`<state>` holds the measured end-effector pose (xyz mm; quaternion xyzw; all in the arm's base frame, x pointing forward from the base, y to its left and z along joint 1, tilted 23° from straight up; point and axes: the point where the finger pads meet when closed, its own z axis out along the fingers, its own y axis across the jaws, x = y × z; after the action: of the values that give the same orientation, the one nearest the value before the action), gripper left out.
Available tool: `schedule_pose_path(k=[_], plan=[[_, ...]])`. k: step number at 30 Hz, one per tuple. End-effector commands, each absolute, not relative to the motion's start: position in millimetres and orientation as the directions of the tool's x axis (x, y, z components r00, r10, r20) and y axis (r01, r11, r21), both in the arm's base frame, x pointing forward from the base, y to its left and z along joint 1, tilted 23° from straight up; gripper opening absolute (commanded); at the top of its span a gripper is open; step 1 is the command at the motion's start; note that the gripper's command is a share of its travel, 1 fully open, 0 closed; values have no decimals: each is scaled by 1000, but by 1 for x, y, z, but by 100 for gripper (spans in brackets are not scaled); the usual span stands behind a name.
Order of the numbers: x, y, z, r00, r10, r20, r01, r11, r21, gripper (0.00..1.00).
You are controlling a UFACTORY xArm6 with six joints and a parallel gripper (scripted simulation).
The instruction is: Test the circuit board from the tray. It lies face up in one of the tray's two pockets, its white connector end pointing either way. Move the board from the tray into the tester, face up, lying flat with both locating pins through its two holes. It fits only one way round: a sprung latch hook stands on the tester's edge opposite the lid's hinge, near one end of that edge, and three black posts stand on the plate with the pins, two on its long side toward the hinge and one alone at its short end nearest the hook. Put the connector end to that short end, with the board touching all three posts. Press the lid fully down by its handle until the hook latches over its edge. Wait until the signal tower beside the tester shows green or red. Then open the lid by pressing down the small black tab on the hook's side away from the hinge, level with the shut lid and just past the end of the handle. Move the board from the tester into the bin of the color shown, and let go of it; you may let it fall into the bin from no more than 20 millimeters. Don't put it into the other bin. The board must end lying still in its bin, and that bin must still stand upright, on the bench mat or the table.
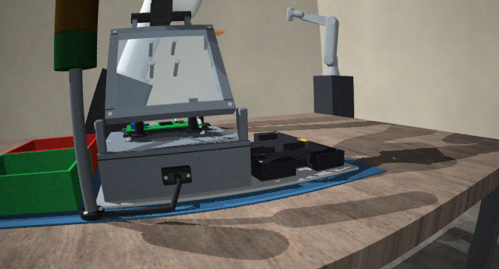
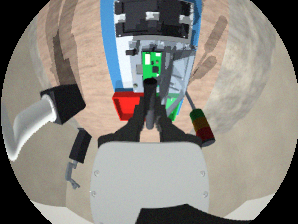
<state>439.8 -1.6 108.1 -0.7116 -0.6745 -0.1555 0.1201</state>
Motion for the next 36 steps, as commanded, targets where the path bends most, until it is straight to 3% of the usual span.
schedule_pose_path(k=[1,36], plan=[[427,4,97,41,923,383,997,-62,43,0],[381,44,5,41,923,384,997,-62,44,0]])
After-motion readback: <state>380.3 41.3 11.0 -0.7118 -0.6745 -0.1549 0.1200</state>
